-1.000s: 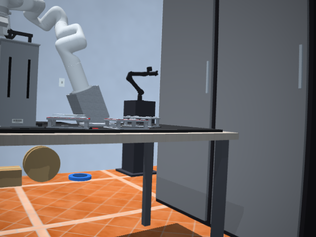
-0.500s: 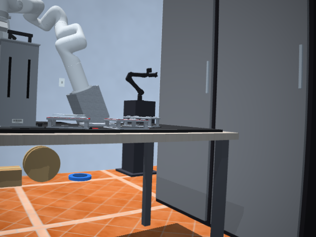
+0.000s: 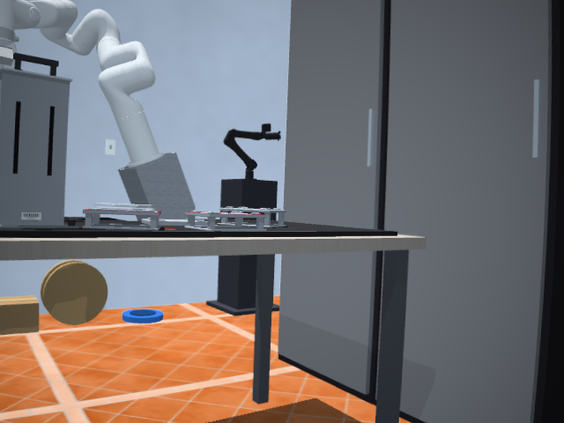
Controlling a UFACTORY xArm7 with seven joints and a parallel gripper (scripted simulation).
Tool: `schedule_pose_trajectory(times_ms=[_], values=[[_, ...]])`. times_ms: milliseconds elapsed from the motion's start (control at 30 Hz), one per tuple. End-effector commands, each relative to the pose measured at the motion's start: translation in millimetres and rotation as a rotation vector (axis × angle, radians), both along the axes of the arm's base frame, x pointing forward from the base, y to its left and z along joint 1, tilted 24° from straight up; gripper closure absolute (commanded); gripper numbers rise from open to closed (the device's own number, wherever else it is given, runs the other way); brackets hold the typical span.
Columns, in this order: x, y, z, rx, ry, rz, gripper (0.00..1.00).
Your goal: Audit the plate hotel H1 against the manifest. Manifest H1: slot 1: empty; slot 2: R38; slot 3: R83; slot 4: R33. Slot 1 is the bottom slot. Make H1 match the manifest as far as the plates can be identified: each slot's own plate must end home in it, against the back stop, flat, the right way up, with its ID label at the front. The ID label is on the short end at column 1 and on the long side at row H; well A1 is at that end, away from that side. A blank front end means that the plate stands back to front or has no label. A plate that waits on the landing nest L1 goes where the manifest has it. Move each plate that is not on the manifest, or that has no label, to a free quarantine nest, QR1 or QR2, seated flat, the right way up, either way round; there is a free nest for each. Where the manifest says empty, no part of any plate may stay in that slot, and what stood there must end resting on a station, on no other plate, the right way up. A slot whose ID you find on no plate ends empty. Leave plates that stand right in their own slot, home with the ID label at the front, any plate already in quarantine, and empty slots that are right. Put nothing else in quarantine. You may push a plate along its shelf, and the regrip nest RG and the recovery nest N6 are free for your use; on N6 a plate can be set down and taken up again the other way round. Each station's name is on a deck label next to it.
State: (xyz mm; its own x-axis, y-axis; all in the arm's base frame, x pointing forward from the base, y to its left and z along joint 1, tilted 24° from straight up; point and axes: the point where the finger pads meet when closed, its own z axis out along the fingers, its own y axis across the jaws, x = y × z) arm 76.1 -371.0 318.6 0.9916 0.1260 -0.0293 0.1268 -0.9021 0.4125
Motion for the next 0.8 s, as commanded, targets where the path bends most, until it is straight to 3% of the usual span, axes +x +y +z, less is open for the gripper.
schedule_pose_trajectory(times_ms=[0, 767], values=[[0.5, -4, -5.8, -0.003, -0.001, 0.0, 0.0], [1.4, -18, -37.7, -0.003, -0.001, 0.0, 0.0]])
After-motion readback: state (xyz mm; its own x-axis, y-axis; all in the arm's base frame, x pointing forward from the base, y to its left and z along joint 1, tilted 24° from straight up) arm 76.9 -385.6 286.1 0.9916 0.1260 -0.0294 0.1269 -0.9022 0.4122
